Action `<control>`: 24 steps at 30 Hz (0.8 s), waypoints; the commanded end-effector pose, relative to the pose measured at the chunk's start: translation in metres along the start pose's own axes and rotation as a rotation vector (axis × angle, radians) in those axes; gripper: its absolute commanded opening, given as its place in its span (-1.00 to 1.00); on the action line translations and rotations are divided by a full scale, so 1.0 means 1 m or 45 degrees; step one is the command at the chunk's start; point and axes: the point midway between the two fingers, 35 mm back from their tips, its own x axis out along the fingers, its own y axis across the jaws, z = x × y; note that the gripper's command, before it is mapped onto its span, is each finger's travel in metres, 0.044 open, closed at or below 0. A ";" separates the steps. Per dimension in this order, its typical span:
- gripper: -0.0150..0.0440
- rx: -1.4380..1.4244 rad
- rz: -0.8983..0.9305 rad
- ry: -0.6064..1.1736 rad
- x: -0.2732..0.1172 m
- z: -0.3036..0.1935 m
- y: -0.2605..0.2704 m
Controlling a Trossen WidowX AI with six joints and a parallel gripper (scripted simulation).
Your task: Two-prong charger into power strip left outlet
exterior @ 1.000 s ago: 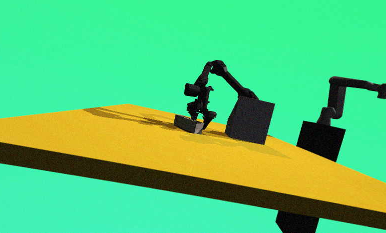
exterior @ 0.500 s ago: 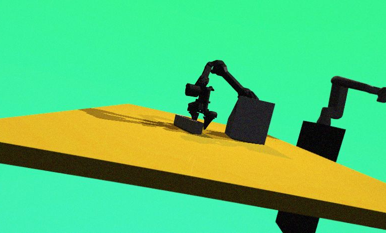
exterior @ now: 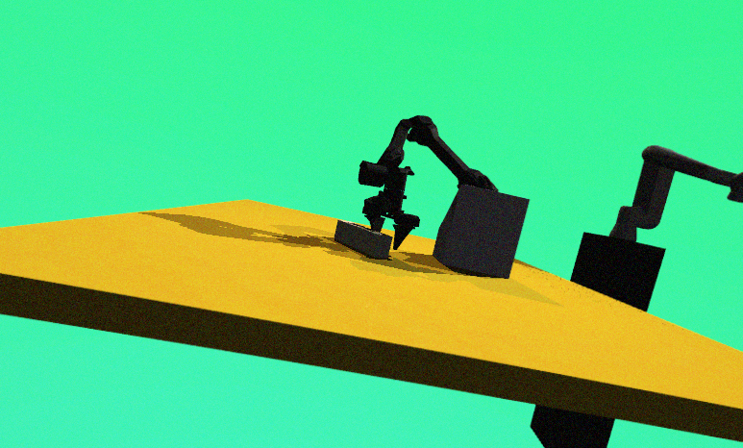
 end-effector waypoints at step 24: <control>1.00 -0.005 0.006 0.002 0.002 -0.029 0.000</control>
